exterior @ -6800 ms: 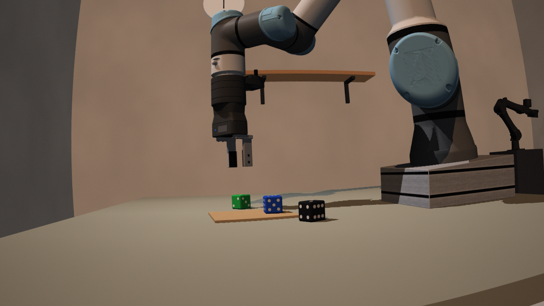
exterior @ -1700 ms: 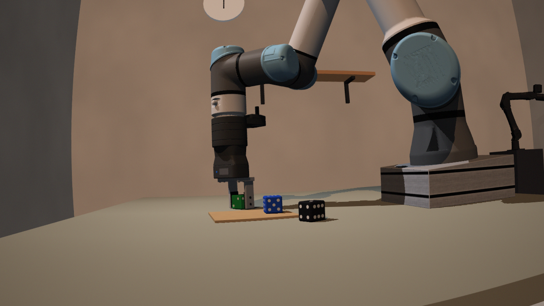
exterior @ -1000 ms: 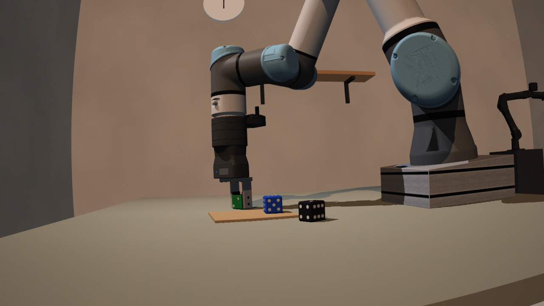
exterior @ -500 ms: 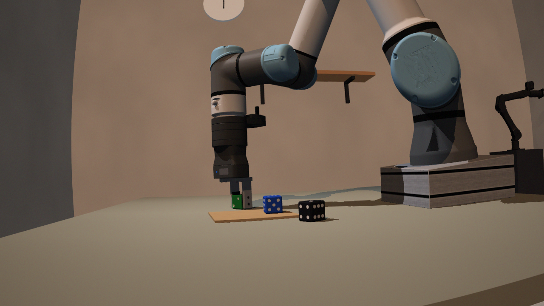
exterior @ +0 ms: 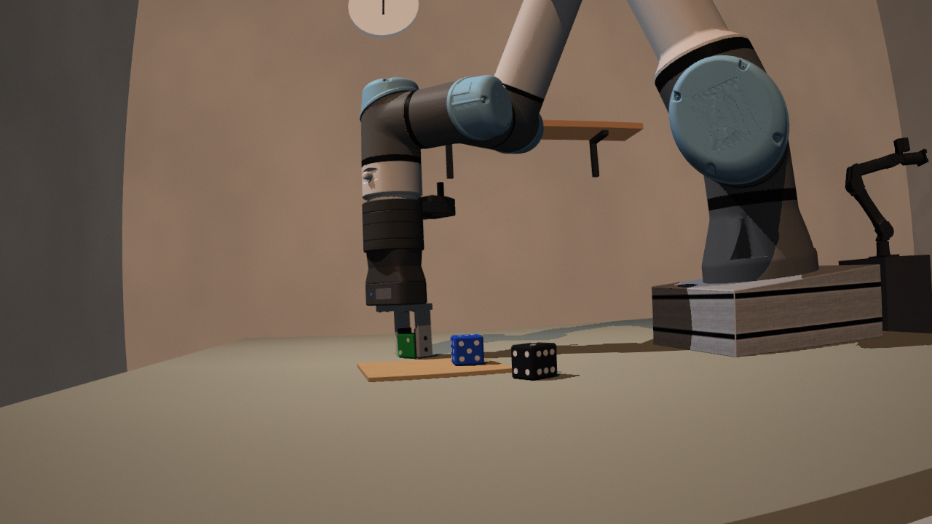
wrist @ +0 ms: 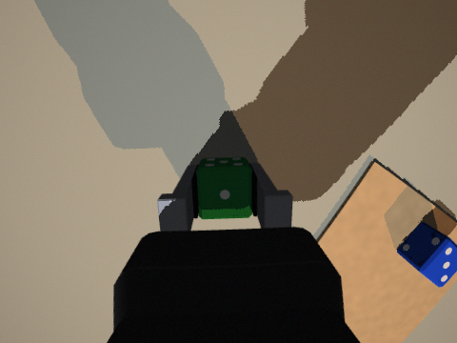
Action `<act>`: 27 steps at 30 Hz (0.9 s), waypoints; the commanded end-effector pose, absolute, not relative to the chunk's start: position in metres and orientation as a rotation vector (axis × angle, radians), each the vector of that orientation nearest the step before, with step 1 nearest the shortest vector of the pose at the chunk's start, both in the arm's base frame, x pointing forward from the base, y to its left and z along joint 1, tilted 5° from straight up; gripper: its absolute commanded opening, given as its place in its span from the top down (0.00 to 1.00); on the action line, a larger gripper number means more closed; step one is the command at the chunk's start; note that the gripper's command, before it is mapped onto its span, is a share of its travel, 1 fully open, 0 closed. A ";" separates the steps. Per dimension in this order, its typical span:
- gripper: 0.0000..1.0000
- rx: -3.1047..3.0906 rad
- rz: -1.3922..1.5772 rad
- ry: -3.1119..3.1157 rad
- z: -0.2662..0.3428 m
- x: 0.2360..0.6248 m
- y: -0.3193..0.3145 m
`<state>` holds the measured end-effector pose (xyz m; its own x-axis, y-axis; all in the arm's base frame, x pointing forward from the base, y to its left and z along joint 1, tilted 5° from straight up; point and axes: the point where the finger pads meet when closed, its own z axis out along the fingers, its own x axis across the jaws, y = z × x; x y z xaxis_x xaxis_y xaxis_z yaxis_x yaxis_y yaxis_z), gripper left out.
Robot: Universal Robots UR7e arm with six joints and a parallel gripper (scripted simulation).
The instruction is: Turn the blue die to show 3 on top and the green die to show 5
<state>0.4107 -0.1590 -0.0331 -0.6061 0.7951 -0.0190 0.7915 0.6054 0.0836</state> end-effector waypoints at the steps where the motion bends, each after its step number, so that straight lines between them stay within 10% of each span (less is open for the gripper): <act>1: 0.43 1.367 0.102 2.765 -0.031 0.411 -0.159; 27: 0.43 1.367 0.102 2.765 0.061 0.404 -0.163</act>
